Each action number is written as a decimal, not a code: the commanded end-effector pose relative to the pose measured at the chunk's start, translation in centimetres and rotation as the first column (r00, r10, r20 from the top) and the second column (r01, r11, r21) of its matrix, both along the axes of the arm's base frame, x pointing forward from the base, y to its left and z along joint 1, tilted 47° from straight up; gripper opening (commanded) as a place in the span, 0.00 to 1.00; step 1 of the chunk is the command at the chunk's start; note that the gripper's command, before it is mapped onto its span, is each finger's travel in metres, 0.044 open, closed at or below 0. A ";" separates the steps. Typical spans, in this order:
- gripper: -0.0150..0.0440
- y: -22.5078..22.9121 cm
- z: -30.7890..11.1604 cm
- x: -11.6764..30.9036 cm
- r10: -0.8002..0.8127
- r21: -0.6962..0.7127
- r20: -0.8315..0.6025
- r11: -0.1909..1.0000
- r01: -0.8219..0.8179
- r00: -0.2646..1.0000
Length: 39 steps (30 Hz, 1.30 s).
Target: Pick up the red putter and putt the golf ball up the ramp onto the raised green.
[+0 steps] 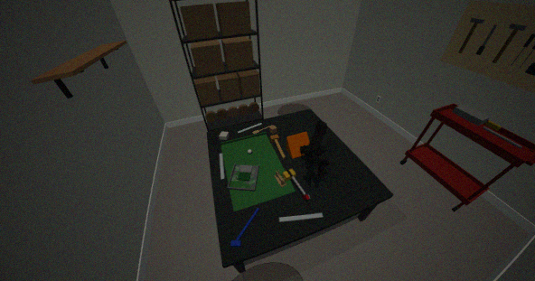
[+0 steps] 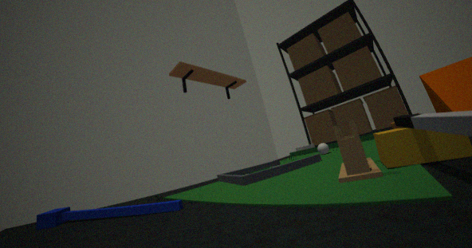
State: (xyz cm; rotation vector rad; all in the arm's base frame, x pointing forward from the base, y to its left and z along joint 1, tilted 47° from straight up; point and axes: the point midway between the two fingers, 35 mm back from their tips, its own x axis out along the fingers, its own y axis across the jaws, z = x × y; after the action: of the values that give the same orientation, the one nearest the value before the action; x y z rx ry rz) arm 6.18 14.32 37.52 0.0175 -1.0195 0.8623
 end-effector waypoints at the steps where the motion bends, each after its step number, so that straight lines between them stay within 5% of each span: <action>1: 0.98 0.3 0.0 0.1 -0.007 -0.017 0.001 1.000 0.007 1.000; 5: 1.00 4.6 -1.5 3.0 -0.109 -0.336 0.036 0.935 0.115 0.993; 10: 1.00 8.2 -5.5 7.5 -0.147 -0.715 0.055 0.685 0.142 0.988; 16: 1.00 8.6 -9.7 10.5 -0.114 -0.909 -0.015 0.415 0.034 0.993; 25: 1.00 6.6 -12.8 12.9 -0.042 -0.959 -0.244 0.160 -0.234 0.969; 39: 1.00 3.5 -12.1 13.8 0.011 -0.787 -0.608 0.122 -0.604 0.794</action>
State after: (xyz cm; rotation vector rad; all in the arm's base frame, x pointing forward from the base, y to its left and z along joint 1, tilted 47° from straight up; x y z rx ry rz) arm 18.60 20.79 25.16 -0.9982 -0.0631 1.4572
